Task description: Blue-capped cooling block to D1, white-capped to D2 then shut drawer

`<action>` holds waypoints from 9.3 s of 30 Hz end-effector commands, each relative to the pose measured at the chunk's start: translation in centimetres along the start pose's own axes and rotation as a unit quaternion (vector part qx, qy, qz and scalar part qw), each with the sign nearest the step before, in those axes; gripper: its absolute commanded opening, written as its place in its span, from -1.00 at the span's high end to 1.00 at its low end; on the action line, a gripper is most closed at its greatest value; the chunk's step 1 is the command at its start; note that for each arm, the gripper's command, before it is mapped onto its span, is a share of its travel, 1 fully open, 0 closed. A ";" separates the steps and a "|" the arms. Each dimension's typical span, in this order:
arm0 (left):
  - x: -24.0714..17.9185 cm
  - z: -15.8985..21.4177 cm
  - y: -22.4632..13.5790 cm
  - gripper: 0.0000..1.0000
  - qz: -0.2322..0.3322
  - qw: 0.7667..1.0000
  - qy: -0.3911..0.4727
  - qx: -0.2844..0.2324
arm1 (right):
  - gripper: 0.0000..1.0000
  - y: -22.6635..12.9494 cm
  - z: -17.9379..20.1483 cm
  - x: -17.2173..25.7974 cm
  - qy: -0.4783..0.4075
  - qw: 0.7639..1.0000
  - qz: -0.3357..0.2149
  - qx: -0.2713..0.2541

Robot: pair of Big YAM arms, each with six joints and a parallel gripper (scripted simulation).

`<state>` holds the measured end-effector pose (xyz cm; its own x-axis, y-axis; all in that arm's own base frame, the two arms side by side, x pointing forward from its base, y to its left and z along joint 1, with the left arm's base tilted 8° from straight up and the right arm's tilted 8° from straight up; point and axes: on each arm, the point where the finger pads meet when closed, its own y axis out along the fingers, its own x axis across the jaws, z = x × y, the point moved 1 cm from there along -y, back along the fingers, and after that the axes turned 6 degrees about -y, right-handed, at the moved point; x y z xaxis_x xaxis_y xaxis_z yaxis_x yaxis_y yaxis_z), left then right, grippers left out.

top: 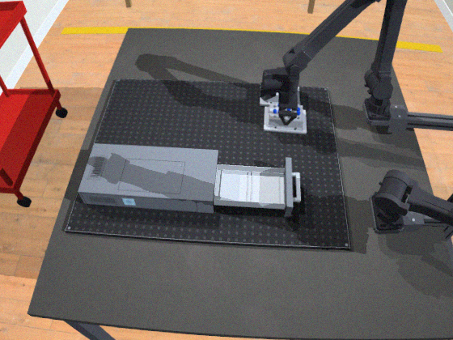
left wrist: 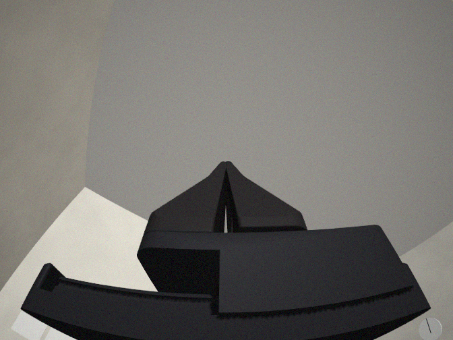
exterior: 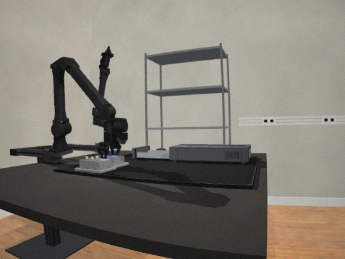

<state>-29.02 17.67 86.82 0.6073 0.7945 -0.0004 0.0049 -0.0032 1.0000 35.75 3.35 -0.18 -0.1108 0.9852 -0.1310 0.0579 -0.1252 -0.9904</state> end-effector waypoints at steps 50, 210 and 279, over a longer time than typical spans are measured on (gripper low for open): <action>0.0 2.2 0.8 1.00 -0.001 1.000 0.004 0.017 | -0.03 -1.0 -3.6 -0.3 0.002 0.999 0.001 -0.036; 0.0 2.2 0.8 1.00 -0.001 1.000 0.004 0.017 | -1.00 -13.4 -3.1 0.2 0.002 0.999 -0.002 -0.049; 0.0 2.2 0.8 1.00 -0.001 1.000 0.004 0.017 | 1.00 -12.5 -0.7 9.8 -0.295 0.955 0.002 -0.036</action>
<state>-29.02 17.67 86.82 0.6073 0.7945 -0.0004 0.0049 -0.0032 1.0000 32.75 11.40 9.45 -0.5118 0.8466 -0.1460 0.0829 -0.1205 -0.9893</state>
